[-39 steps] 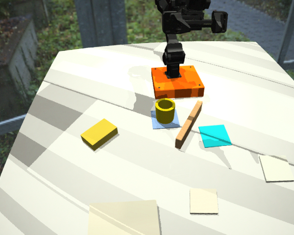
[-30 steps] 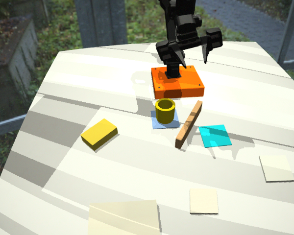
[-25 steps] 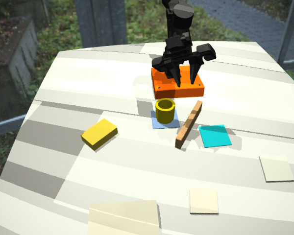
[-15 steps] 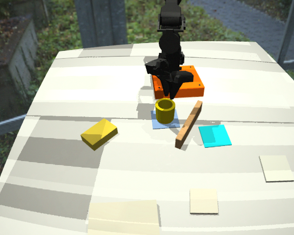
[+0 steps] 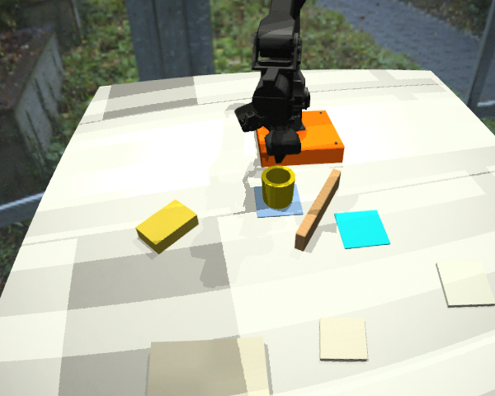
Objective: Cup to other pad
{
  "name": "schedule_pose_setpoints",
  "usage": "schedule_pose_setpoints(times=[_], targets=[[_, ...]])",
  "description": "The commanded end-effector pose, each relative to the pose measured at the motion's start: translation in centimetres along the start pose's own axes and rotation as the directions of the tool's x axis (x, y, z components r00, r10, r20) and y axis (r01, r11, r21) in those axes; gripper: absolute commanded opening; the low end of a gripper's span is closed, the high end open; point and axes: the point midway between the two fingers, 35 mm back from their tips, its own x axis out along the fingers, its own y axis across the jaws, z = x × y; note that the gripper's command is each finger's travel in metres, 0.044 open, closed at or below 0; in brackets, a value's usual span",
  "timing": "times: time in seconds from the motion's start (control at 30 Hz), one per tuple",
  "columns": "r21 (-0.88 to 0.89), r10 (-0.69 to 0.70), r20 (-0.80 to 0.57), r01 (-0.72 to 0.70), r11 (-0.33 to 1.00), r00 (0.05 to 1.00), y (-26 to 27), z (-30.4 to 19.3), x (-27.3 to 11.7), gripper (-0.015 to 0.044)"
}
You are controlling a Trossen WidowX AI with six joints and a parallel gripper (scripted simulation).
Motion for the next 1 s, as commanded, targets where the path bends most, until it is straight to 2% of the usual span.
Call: schedule_pose_setpoints(times=[0.0,0.97], targets=[[0.010,-0.009,0.001,0.009,1.000,1.000,0.0,0.1,0.3,0.0167],[0.010,-0.009,0.001,0.009,1.000,1.000,0.0,0.1,5.0,0.0167]])
